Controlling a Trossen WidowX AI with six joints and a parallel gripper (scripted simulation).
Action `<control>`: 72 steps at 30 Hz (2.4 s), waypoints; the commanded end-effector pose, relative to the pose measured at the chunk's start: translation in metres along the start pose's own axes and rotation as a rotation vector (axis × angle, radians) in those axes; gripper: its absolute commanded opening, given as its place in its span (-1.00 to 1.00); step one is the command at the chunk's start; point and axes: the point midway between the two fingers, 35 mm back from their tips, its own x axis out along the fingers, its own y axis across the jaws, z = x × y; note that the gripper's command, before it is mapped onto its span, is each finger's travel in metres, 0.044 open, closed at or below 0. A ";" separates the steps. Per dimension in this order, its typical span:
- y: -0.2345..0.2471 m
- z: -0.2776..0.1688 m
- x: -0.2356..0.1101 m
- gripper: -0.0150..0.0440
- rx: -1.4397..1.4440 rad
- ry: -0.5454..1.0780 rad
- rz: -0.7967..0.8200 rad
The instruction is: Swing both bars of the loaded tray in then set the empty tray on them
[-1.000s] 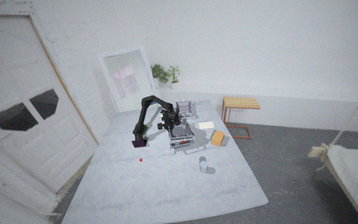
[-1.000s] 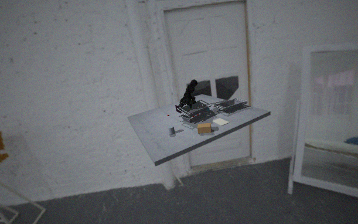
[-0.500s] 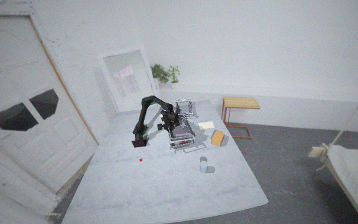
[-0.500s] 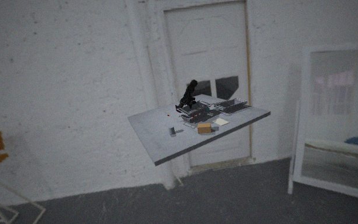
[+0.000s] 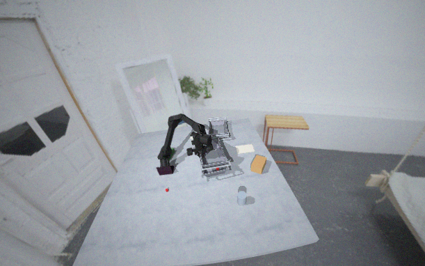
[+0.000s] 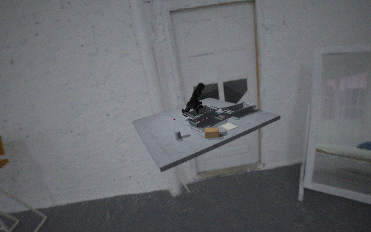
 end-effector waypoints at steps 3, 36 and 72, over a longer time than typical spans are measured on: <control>0.004 0.000 0.005 -0.49 0.018 0.000 0.024; 0.004 0.000 0.005 -0.49 0.018 0.000 0.024; 0.006 -0.003 0.013 -0.49 0.018 0.000 0.024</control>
